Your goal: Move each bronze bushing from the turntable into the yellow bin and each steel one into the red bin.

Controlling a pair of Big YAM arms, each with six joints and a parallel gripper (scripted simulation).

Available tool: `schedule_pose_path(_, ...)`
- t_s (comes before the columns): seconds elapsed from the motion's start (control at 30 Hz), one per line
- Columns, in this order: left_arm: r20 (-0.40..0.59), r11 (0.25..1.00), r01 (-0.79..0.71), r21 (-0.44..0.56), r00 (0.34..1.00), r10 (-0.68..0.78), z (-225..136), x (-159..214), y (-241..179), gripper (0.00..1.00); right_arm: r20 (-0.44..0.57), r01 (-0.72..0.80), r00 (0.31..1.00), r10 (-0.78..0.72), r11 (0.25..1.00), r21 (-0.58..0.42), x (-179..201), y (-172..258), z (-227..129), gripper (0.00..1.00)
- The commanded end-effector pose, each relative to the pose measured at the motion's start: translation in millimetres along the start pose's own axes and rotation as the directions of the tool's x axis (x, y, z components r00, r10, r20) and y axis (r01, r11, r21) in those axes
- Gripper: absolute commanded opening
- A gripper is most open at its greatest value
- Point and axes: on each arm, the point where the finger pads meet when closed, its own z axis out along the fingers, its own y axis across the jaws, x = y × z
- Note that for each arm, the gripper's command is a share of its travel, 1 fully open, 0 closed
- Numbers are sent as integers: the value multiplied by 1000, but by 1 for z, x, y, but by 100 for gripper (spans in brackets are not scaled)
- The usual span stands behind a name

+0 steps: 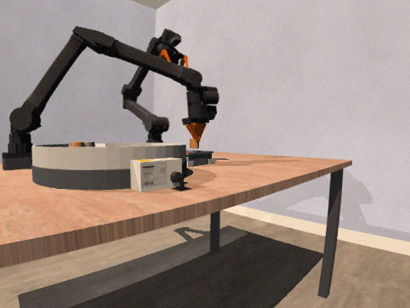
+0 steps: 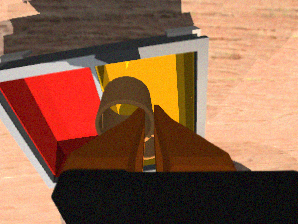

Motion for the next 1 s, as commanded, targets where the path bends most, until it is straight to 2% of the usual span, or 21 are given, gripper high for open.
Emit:
schedule_pose_path(0.0,42,1000,-5,0,999,5,-14,-16,1,100,71,-12,997,9,999,32,-16,-11,-28,0)
schedule_pose_path(0.3,42,1000,-5,0,999,5,-14,-16,1,100,24,-8,1000,8,1000,11,-3,-2,29,0)
schedule_pose_path(0.37,42,1000,-5,0,999,5,-14,-16,1,100,24,-8,1000,8,1000,11,-3,-2,29,0)
schedule_pose_path(0.4,42,1000,-5,0,999,5,-14,-16,1,100,71,-12,997,9,999,31,-16,-8,7,0)
schedule_pose_path(0.73,42,1000,-5,0,999,5,-14,-16,1,100,36,-18,999,18,1000,16,-5,-1,46,0)
schedule_pose_path(0.97,42,1000,-5,0,999,5,-14,-16,1,100,49,-19,999,18,1000,22,-6,-1,41,0)
